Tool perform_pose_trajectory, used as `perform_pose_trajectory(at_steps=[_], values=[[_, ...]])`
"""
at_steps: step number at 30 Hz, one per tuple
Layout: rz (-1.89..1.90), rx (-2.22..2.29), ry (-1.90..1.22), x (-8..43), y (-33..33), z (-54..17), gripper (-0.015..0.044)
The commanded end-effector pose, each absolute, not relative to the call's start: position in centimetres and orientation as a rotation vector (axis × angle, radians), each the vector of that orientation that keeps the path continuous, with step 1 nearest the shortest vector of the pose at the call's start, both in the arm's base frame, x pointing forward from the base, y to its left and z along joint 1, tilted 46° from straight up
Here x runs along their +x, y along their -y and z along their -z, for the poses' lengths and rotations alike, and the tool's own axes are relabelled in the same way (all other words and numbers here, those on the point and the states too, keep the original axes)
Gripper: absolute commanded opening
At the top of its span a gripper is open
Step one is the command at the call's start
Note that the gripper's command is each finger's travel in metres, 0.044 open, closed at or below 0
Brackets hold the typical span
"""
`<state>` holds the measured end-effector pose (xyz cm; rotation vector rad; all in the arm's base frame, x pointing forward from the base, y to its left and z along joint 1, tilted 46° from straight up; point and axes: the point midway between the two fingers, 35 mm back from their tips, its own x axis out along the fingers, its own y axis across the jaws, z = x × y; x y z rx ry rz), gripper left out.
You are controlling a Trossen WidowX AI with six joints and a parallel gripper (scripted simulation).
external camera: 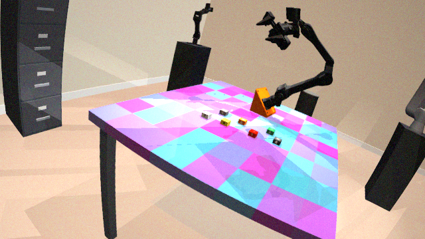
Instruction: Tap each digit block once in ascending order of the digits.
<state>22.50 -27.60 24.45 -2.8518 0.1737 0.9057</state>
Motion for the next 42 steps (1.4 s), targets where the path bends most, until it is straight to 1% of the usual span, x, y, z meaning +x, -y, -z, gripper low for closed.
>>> perform_pose_trajectory(at_steps=[1, 4, 9, 14, 18, 20, 21, 27, 32, 37, 42], values=[[-0.915, -2.862, -0.163, 22.6, 27.6, -24.3, 0.04], [-1.041, -2.996, 0.004, 23.3, 27.3, -22.5, 0.04], [-1.259, -3.248, 0.488, 24.8, 26.2, -18.6, 0.04], [-1.346, -3.413, 1.153, 25.9, 24.6, -14.9, 0.04], [-1.257, -3.441, 1.807, 26.5, 23.1, -12.0, 0.04], [-1.146, -3.404, 2.15, 26.8, 22.2, -10.7, 0.04], [-1.096, -3.372, 2.268, 26.8, 21.8, -10.1, 0.04], [-0.707, -3.184, 2.913, 27.0, 20.1, -7.8, 0.04], [-0.226, -2.909, 3.4, 27.0, 18.6, -6.0, 0.04], [0.385, -2.524, 3.773, 26.8, 17.1, -4.4, 0.04], [1.084, -2.05, 3.967, 26.5, 15.5, -2.8, 0.04]])
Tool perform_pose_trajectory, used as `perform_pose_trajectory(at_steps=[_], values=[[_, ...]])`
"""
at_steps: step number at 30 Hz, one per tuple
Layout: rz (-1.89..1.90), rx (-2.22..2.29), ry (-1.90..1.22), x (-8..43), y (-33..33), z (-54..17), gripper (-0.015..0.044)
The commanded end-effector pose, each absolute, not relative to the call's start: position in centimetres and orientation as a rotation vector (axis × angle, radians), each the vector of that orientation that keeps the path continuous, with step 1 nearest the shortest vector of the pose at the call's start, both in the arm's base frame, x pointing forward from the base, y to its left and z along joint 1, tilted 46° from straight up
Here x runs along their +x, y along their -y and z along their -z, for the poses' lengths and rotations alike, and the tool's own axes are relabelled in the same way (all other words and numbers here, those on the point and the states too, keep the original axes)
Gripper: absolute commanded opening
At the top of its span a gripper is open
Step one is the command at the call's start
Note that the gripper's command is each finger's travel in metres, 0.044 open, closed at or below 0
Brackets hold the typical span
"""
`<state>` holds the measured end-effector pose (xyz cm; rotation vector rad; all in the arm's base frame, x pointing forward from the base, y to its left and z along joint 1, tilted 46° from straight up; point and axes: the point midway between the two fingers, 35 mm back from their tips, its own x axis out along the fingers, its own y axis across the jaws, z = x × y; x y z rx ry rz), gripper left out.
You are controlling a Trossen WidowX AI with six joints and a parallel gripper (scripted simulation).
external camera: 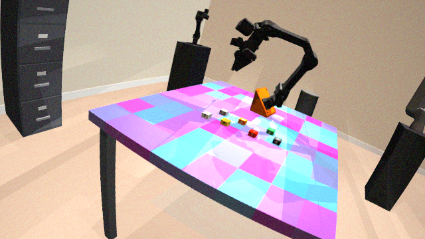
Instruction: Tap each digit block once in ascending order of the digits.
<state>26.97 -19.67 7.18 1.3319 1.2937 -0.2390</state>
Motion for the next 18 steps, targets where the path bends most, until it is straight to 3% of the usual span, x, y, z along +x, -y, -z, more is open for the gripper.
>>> perform_pose_trajectory(at_steps=[1, 6, 18], values=[[-0.45, 0.713, -1.458, 26.4, 15.2, -2.5, 0.04], [-0.687, 0.529, -1.428, 26.1, 13.9, -1.4, 0.04], [-0.697, 0.522, -1.427, 26.1, 13.9, -1.4, 0.04]])
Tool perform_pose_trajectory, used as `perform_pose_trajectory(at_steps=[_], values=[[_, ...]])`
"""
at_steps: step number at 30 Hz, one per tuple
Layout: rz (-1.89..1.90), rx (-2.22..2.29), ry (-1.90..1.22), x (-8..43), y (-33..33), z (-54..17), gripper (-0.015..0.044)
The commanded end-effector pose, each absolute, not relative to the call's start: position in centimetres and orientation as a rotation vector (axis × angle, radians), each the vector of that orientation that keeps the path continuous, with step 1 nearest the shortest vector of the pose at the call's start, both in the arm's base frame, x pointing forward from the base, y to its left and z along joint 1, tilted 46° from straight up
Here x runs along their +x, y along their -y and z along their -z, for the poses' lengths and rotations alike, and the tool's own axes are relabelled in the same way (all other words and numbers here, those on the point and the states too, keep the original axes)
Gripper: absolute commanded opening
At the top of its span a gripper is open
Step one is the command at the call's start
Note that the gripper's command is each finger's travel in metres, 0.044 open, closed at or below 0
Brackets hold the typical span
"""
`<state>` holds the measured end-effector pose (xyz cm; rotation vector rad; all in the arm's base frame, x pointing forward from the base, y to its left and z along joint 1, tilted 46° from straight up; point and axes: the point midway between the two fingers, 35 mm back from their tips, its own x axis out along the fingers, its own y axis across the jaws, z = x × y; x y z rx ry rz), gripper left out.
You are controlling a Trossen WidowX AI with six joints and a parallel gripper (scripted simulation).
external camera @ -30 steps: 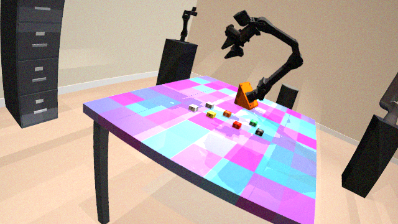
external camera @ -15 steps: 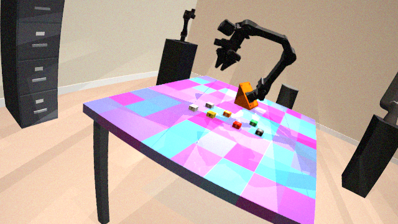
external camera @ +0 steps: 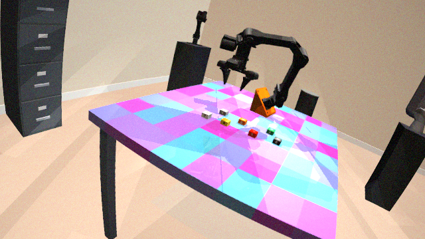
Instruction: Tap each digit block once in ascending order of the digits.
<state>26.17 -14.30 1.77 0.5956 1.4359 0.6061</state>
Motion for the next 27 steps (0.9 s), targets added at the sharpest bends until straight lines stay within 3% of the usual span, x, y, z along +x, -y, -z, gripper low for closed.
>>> perform_pose_trajectory(at_steps=[1, 22, 27], values=[[-0.697, 0.522, -1.427, 26.1, 13.9, -1.4, 0.04], [-0.697, 0.522, -1.427, 26.1, 13.9, -1.4, 0.04], [-0.69, 0.523, -1.426, 26.8, 10.3, -5.1, 0.04]])
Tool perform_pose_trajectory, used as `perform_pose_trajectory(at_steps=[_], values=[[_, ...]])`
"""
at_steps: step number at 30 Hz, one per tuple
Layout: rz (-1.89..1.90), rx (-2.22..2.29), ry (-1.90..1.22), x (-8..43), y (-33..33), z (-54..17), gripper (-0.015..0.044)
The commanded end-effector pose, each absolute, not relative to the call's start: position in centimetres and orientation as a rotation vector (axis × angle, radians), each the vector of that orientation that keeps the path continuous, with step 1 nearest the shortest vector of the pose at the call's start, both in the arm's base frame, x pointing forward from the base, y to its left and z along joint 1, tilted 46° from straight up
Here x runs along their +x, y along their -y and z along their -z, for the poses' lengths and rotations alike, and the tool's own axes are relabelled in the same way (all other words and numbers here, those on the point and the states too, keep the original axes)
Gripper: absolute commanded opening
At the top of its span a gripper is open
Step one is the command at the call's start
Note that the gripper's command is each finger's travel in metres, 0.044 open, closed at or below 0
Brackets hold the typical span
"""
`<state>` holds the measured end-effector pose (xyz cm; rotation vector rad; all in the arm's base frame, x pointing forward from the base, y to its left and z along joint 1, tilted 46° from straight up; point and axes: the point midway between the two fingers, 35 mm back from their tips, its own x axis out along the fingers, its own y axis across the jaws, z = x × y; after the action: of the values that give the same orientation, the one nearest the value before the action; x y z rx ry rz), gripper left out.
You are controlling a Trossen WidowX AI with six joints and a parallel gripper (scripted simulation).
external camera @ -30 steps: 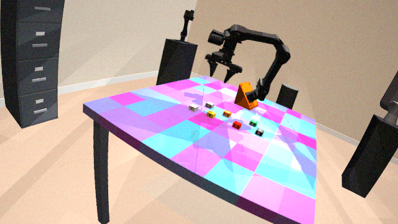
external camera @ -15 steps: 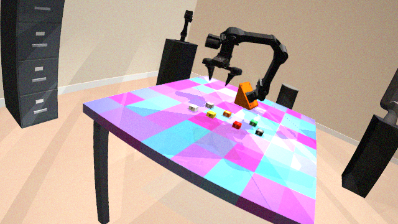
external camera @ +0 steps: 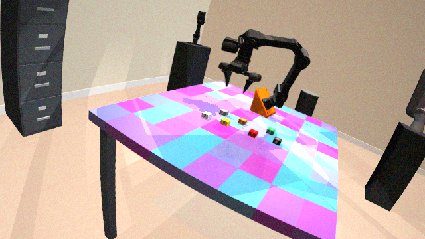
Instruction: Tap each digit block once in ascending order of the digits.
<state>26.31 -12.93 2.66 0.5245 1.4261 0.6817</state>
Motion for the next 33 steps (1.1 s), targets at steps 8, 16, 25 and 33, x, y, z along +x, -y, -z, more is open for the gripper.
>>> perform_pose_trajectory(at_steps=[8, 16, 25, 33], values=[[-0.701, 0.528, -1.427, 26.8, 7.4, -7.8, 0.04], [-0.701, 0.528, -1.427, 26.8, 7.4, -7.8, 0.04], [-0.701, 0.528, -1.427, 26.8, 7.4, -7.8, 0.04], [-0.688, 0.531, -1.424, 25.5, 3.1, -12.6, 0.04]])
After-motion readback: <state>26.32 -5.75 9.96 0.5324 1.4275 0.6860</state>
